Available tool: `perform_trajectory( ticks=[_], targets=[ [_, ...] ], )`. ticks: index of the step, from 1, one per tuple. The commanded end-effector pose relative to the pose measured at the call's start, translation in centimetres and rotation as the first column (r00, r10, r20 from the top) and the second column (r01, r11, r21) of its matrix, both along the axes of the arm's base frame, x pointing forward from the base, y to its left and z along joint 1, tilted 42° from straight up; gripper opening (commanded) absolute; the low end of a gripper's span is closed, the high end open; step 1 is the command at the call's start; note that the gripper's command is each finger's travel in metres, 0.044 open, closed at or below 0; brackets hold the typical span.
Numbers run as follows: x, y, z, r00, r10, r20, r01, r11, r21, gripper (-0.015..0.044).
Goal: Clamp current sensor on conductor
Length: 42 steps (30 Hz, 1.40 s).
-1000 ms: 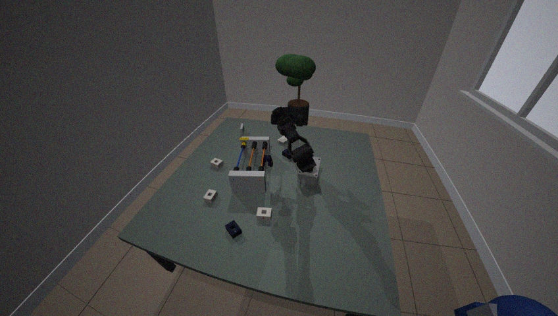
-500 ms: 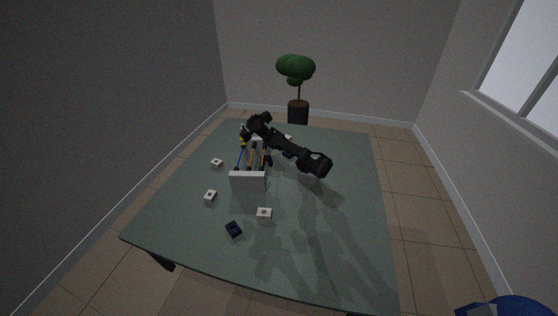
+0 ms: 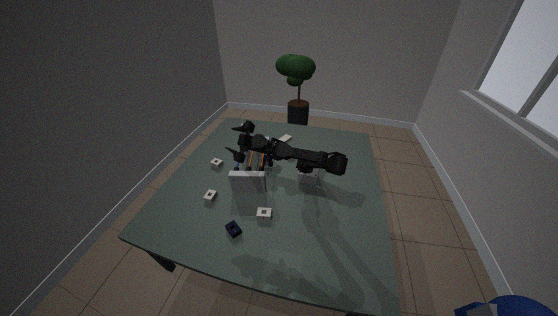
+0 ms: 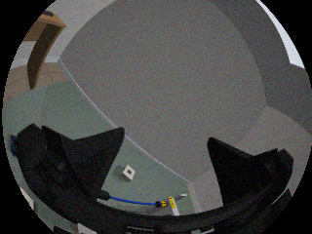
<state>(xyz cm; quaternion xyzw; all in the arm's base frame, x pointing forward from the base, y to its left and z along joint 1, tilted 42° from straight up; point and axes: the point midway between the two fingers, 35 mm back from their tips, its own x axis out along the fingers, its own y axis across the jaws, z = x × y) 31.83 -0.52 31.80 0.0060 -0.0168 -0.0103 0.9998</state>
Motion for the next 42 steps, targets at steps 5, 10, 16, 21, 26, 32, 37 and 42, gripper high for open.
perform_trajectory(
  ticks=[5, 10, 16, 21, 26, 32, 37, 42],
  targets=[
    [1.1, 0.1, -0.4, 0.998, 0.026, -0.056, -0.026, 1.000, -0.012, 0.0440],
    [5.3, -1.8, -4.3, 0.953, 0.049, -0.300, -0.043, 0.999, 0.026, 0.0440],
    [9.0, -5.4, -10.2, 0.818, 0.099, -0.567, -0.051, 0.994, 0.101, 0.0440],
    [10.6, -8.8, -15.5, 0.667, 0.182, -0.722, -0.032, 0.976, 0.216, 0.0440],
    [10.9, -11.5, -20.5, 0.513, 0.327, -0.793, 0.021, 0.919, 0.393, 0.0440],
    [10.2, -14.4, -26.1, 0.374, 0.524, -0.765, 0.146, 0.781, 0.607, 0.0440],
    [9.9, -15.1, -27.4, 0.353, 0.572, -0.741, 0.184, 0.734, 0.654, 0.0440],
    [9.9, -15.1, -27.4, 0.353, 0.572, -0.741, 0.184, 0.734, 0.654, 0.0440]
  ],
)
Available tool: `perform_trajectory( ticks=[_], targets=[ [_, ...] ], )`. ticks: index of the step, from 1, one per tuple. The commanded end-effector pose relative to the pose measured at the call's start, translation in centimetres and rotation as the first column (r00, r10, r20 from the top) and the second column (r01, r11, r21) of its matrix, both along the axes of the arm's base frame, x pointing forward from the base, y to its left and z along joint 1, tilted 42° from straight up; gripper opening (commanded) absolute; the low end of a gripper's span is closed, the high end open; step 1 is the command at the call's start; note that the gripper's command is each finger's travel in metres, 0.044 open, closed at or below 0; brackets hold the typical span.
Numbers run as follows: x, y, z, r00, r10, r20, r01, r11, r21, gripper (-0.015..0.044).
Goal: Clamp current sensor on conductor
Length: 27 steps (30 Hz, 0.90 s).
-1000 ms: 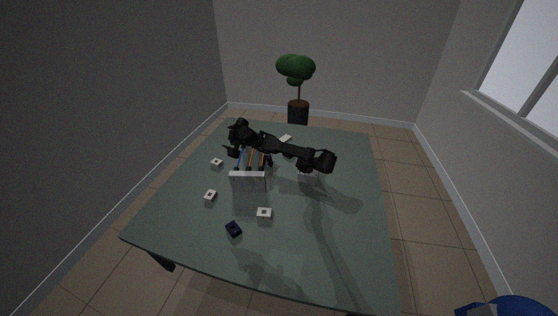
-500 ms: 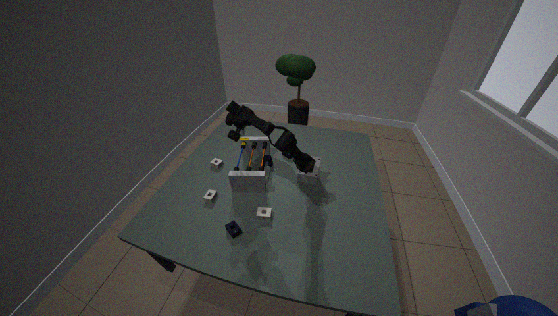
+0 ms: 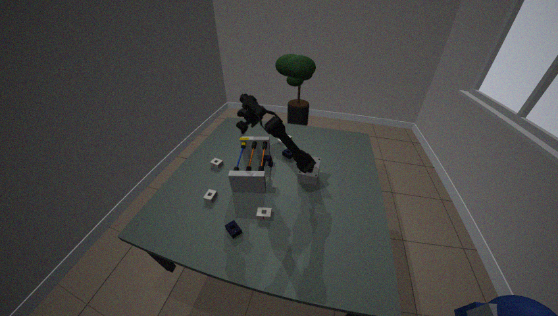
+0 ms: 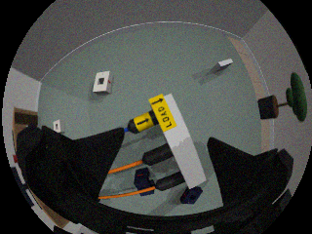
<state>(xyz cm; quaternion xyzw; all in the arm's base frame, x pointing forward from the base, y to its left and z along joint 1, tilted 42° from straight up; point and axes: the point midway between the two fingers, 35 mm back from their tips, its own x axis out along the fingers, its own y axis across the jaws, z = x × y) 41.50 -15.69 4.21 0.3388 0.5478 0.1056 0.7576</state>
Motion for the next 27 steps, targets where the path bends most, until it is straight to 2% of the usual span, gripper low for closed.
perform_trajectory(
  ticks=[1, 13, 15, 18, 27],
  targets=[
    [0.2, 0.1, 0.2, 1.000, 0.006, 0.007, -0.006, 1.000, 0.014, 0.0440],
    [0.2, 0.1, 0.2, 1.000, 0.006, 0.007, -0.006, 1.000, 0.014, 0.0440],
    [-0.4, 0.4, 0.1, 1.000, 0.024, 0.012, -0.024, 1.000, 0.012, 0.0387],
    [-3.0, 1.7, -0.5, 0.994, 0.102, 0.035, -0.103, 0.995, 0.005, 0.0323],
    [-12.2, 7.0, -2.2, 0.933, 0.336, 0.130, -0.337, 0.941, -0.012, 0.0323]
  ],
)
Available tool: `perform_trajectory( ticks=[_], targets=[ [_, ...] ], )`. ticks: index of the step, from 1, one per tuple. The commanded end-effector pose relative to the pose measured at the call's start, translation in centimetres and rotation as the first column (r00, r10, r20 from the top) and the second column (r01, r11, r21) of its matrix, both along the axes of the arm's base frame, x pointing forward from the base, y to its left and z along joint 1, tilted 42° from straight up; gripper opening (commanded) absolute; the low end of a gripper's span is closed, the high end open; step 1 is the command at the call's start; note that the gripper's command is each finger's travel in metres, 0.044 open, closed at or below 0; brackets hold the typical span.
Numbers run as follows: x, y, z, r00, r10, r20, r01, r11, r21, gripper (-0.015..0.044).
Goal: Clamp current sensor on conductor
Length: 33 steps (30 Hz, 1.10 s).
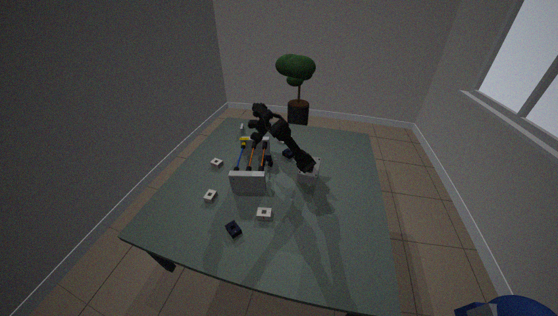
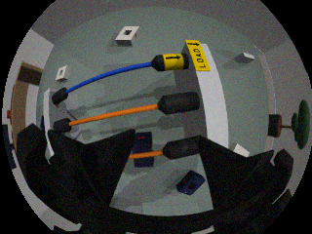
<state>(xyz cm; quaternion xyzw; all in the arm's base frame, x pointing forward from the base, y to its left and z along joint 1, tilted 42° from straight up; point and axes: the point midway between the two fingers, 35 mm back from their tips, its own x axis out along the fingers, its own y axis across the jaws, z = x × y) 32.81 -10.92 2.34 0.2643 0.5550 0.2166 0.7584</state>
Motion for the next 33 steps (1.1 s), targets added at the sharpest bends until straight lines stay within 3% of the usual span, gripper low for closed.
perform_trajectory(
  ticks=[1, 5, 33],
  targets=[
    [-4.5, 2.9, -0.5, 0.991, 0.114, 0.063, -0.115, 0.993, 0.006, 0.0323],
    [-7.2, 4.6, -0.9, 0.980, 0.174, 0.097, -0.176, 0.984, 0.009, 0.0323],
    [-6.1, 7.0, -3.5, 0.980, 0.174, 0.097, -0.175, 0.984, 0.008, 0.0323]
  ],
)
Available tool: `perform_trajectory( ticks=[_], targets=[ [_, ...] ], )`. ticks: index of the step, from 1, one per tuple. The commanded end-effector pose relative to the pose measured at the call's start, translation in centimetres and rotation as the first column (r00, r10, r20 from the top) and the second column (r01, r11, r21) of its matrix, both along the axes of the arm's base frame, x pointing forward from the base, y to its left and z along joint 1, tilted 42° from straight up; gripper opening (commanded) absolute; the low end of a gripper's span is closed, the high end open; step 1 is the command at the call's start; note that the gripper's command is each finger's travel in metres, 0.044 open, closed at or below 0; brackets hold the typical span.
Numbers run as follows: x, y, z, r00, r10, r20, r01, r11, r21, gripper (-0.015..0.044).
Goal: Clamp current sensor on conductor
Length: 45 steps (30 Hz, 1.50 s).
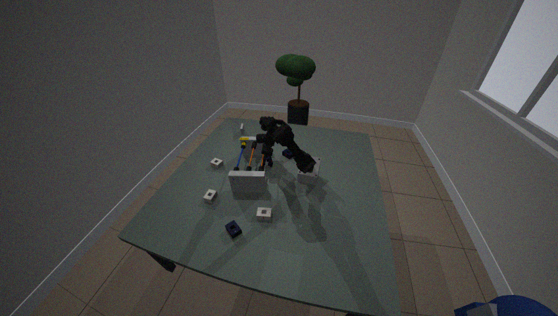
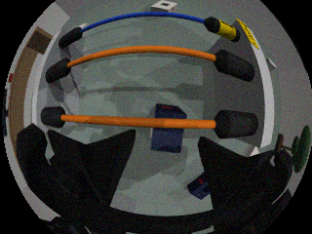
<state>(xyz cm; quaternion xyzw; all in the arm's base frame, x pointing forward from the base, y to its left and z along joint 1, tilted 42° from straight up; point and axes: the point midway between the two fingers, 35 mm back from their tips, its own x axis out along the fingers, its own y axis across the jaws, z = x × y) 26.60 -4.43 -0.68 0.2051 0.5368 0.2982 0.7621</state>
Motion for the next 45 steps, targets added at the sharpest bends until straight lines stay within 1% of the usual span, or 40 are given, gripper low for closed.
perform_trajectory(
  ticks=[1, 18, 23, 36, 40, 45],
  targets=[
    [0.1, 0.7, -0.6, 1.000, -0.002, -0.005, 0.002, 1.000, 0.009, 0.0323],
    [0.5, 2.3, -2.0, 1.000, -0.001, -0.003, 0.001, 1.000, 0.014, 0.0323],
    [0.4, 1.9, -1.8, 1.000, -0.003, -0.002, 0.003, 1.000, 0.004, 0.0192],
    [0.4, 1.9, -1.8, 1.000, -0.003, -0.002, 0.003, 1.000, 0.004, 0.0105],
    [0.5, 1.9, -1.6, 1.000, -0.001, -0.003, 0.002, 1.000, 0.013, 0.0000],
    [0.4, 1.8, -1.6, 1.000, -0.002, -0.004, 0.002, 1.000, 0.013, 0.0000]
  ],
)
